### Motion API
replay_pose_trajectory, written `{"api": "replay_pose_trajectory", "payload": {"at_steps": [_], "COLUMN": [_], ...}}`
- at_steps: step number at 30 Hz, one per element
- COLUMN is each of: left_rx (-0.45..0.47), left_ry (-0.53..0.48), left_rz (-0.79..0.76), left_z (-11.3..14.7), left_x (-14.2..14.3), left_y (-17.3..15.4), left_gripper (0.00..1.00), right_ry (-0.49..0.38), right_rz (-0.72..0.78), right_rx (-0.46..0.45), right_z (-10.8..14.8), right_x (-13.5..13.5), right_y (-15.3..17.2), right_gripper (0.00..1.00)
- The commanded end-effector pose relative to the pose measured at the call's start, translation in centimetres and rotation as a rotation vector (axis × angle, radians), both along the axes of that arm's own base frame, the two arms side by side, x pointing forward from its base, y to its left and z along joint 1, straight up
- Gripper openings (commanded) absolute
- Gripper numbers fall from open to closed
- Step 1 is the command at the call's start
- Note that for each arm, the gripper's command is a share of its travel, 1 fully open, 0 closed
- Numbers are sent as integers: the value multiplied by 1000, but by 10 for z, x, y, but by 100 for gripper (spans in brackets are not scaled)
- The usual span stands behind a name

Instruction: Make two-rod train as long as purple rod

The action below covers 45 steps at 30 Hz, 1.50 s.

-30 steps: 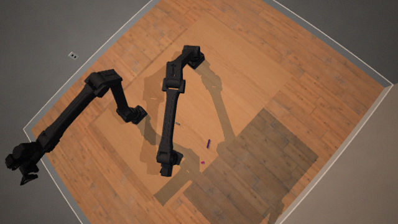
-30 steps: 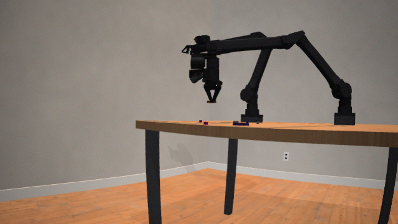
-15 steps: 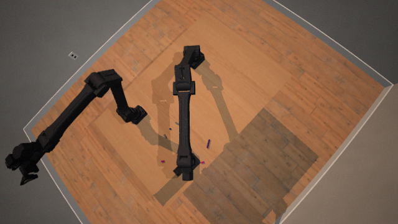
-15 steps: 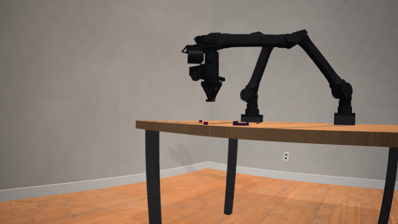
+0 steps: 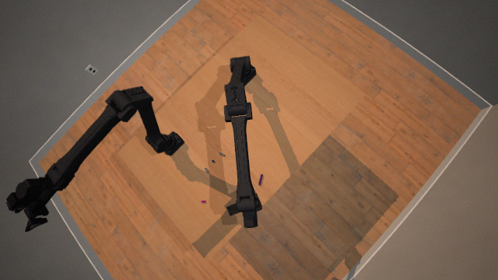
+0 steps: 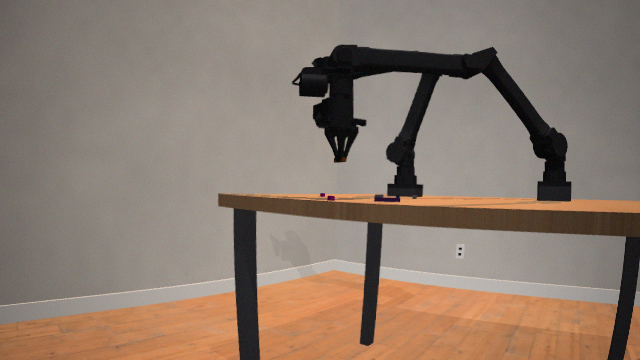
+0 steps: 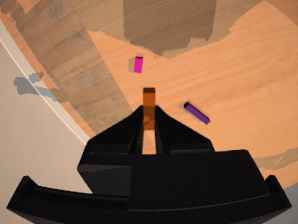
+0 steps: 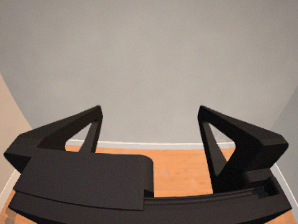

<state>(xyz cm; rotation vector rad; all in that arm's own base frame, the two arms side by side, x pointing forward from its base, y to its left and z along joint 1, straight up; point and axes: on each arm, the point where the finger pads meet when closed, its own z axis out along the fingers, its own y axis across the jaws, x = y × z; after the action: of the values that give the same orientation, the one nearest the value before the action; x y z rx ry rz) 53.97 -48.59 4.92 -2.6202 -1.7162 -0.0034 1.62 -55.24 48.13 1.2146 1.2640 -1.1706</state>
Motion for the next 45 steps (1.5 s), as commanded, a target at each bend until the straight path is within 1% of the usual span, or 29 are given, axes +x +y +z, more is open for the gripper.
{"api": "replay_pose_trajectory", "payload": {"at_steps": [1,6,7,8,9,10,18,21,24,27,29,30,31,32,34,43,45], "left_rx": [-31,-31,-31,-31,-40,-44,-42,-40,-33,-44,-44,-65,-49,-23,-8,-8,-8], "left_ry": [-28,-28,-28,-28,-40,-46,-47,-44,-34,-49,-49,-79,-56,-21,1,1,1], "left_rz": [-130,-149,-168,-169,-169,-169,-161,-161,-161,-161,-161,-161,-161,-161,-161,-160,-160], "left_z": [27,27,27,27,38,42,42,39,27,18,18,43,27,5,-21,-62,-66], "left_x": [34,35,26,26,26,27,31,31,30,35,35,36,32,24,23,23,23], "left_y": [9,11,0,0,-1,-1,4,4,4,0,0,-1,3,9,11,11,11], "left_gripper": [4,4,4,4,4,4,4,4,4,4,4,4,4,4,4,4,4], "right_ry": [-9,-9,-9,-9,-9,-9,-9,-9,-9,-9,-9,-9,-9,-9,-9,-9,-9], "right_rz": [-14,-14,-14,-14,-14,-14,-14,-14,-14,-14,-14,-14,-14,-14,-14,-14,-14], "right_rx": [-45,-45,-45,-45,-45,-45,-45,-45,-45,-45,-45,-45,-45,-45,-45,-45,-45], "right_z": [19,19,19,19,19,19,19,19,19,19,19,19,19,19,19,19,19], "right_x": [-7,-7,-7,-7,-7,-7,-7,-7,-7,-7,-7,-7,-7,-7,-7,-7,-7], "right_y": [8,8,8,8,8,8,8,8,8,8,8,8,8,8,8,8,8], "right_gripper": [100,100,100,100,100,100,100,100,100,100,100,100,100,100,100,100,100]}}
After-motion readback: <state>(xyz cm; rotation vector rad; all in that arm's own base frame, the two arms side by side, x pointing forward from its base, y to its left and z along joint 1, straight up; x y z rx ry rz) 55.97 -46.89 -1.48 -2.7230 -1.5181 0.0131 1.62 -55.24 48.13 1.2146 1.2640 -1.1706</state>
